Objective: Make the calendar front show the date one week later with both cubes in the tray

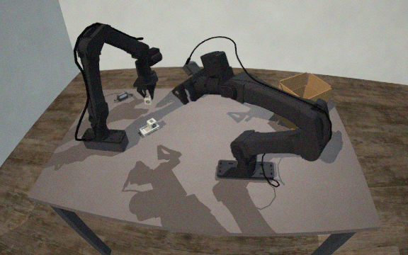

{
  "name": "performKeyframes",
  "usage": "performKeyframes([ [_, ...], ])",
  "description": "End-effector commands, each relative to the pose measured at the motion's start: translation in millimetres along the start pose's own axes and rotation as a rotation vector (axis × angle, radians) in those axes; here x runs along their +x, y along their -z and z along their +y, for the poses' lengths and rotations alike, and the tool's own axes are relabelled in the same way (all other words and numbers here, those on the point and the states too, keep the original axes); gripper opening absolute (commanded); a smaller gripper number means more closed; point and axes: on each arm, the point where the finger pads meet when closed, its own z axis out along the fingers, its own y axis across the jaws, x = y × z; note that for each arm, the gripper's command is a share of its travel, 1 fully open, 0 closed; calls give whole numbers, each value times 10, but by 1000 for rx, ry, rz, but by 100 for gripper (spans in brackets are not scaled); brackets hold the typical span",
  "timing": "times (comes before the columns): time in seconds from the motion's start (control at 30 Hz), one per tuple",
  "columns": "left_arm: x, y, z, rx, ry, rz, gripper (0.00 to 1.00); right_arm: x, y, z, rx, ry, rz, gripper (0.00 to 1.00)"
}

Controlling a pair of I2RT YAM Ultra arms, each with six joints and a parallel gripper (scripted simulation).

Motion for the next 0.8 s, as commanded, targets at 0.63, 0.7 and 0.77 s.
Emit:
performKeyframes([
  [0.63,1451,391,-186,-29,61,32,26,355,850,445,-208,85,42,100],
  [0.7,1559,393,-169,-28,49,31,26,364,922,467,-224,91,29,100],
  [0.77,1662,391,-148,-26,35,29,26,365,989,485,-238,97,13,100],
])
